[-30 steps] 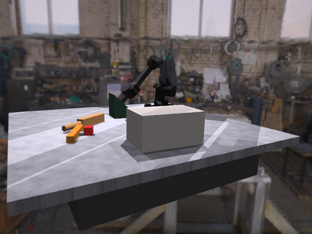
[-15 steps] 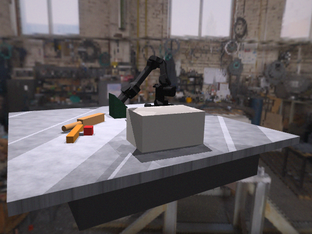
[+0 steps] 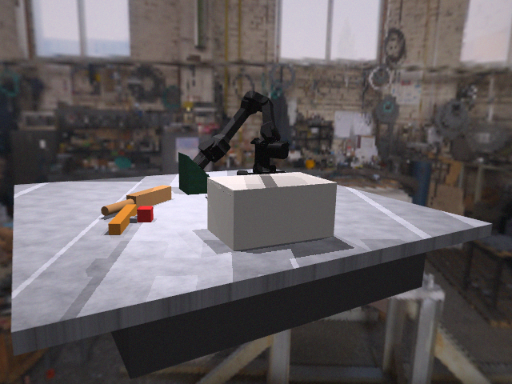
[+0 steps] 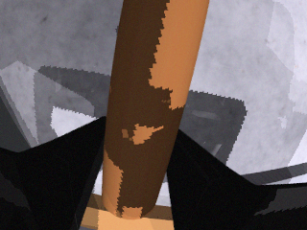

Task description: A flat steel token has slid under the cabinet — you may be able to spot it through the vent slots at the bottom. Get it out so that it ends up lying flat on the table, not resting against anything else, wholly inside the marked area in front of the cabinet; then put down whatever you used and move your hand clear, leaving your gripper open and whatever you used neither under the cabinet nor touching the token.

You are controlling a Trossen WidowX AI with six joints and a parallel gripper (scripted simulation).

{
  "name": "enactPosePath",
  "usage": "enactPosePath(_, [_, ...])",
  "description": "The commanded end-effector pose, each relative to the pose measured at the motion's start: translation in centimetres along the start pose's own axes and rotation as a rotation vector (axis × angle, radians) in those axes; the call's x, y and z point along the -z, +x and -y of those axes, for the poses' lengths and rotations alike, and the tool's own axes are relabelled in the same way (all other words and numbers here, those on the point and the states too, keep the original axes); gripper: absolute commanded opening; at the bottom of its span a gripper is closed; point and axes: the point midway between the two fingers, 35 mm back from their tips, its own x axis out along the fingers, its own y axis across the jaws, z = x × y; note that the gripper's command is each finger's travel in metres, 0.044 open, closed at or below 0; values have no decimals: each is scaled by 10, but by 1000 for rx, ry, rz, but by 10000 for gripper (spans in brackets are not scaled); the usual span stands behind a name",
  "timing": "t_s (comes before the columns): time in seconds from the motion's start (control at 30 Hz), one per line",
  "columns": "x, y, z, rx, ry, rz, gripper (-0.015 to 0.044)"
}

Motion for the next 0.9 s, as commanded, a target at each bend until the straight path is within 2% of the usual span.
enactPosePath(0.0, [0,0,0,-2,-2,0,105])
enactPosePath(0.1, [0,0,0,-2,-2,0,85])
enactPosePath(0.2, [0,0,0,-2,-2,0,6])
enactPosePath(0.23, [0,0,0,-2,-2,0,0])
enactPosePath(0.87, [-18,0,-1,-2,-4,-1,0])
